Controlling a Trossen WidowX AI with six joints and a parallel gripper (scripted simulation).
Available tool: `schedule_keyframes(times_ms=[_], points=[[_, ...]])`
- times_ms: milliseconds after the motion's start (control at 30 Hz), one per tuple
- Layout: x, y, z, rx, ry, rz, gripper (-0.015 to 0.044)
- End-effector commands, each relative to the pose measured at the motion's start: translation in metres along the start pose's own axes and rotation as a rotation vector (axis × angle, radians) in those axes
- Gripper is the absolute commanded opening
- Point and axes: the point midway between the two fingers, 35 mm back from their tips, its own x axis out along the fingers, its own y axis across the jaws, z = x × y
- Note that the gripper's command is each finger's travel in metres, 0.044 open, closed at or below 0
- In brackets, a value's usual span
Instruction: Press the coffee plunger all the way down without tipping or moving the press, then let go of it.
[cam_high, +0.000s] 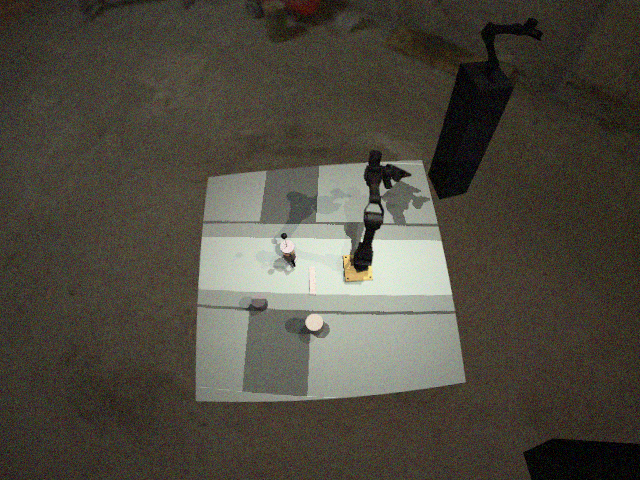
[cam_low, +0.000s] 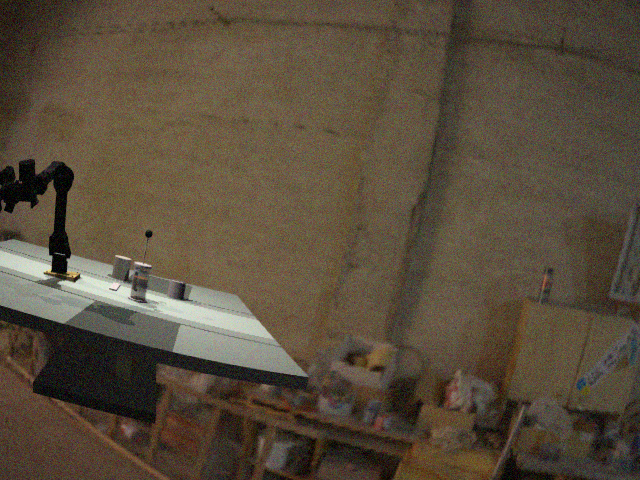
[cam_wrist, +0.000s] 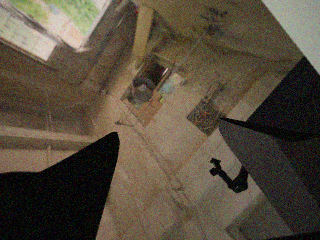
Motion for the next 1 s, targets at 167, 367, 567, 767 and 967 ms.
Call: schedule_keyframes(times_ms=[167, 367, 567, 767, 967], points=[[-0.045, -0.016, -0.017, -0.23, 0.134, -0.167, 0.044], [-0.14, -0.026, -0.036, -0.563, 0.447, -0.404, 0.044], [-0.203, -0.026, -0.038, -0.816, 0.716, -0.501, 0.044], [-0.301, -0.013, -0.021, -1.172, 1.198, -0.543, 0.044], [-0.39, 0.018, 0.015, -1.43, 1.749, -0.43, 0.044]])
